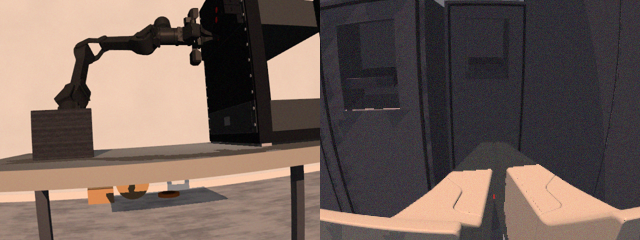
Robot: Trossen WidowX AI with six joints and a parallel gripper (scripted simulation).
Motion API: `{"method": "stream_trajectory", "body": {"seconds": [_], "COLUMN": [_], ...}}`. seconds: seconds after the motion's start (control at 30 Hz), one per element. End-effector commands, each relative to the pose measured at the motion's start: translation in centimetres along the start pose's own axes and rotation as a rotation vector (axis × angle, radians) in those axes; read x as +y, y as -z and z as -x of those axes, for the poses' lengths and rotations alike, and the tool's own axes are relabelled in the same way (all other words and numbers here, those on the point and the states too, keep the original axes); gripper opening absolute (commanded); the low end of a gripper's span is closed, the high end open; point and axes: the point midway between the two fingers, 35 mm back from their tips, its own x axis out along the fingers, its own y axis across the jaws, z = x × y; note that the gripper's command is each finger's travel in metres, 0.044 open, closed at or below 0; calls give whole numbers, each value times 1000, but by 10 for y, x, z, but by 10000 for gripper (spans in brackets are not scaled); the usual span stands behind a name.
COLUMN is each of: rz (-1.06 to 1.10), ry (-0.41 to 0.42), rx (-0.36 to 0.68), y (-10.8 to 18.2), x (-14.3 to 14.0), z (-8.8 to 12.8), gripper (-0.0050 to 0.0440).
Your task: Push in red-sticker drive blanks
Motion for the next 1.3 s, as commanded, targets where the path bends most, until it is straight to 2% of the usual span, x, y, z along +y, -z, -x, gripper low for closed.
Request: {"method": "stream_trajectory", "body": {"seconds": [0.0, 1.27], "rz": [7, 7], "ry": [-30, -30], "rx": [11, 11], "y": [7, 7], "x": [11, 12], "z": [-1, -4], "gripper": [0, 0]}}
